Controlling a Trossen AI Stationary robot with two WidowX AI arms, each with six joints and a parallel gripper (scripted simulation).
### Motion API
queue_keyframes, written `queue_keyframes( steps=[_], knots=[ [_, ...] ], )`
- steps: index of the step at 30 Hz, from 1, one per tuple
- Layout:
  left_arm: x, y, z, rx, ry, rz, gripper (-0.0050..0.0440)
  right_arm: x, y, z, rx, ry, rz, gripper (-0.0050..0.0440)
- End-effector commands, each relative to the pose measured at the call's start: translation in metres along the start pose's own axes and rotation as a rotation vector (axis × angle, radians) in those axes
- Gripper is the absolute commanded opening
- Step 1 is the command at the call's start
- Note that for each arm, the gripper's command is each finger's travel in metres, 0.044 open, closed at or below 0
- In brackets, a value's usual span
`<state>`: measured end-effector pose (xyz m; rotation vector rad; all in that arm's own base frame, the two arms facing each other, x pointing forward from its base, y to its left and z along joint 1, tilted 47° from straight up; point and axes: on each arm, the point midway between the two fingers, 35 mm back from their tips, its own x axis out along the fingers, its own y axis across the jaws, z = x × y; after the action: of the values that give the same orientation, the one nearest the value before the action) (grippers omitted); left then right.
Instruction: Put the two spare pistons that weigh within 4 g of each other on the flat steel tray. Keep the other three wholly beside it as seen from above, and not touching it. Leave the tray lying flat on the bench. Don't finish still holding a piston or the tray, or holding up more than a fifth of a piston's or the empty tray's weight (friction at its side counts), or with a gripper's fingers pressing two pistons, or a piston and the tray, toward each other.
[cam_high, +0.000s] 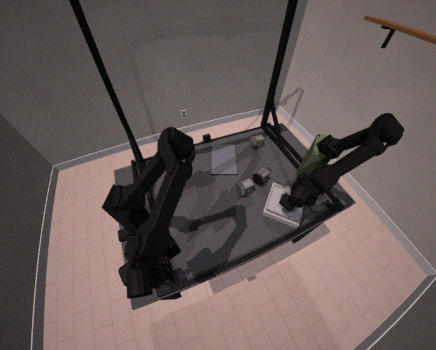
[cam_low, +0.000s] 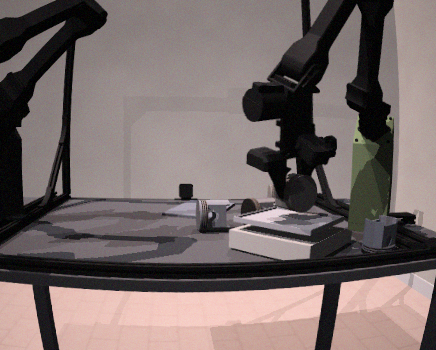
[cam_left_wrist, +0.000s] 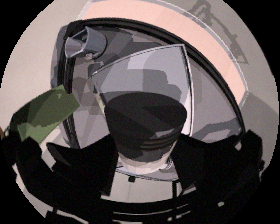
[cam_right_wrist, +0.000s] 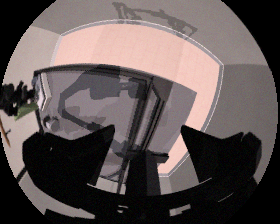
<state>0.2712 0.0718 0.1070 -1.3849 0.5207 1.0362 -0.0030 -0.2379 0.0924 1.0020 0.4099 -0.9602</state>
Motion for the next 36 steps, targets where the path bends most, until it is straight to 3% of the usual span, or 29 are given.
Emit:
queue_keyframes(
  steps=[1,36],
  knots=[
    [-0.010,-0.002,-0.002,-0.002,0.002,-0.014,0.0158,0.000,0.001,0.000,0.000,0.000,0.004,0.0440],
    [-0.057,0.003,-0.011,0.001,0.002,-0.020,0.0158,0.000,0.001,0.000,0.000,0.000,0.004,0.0440]
  ],
)
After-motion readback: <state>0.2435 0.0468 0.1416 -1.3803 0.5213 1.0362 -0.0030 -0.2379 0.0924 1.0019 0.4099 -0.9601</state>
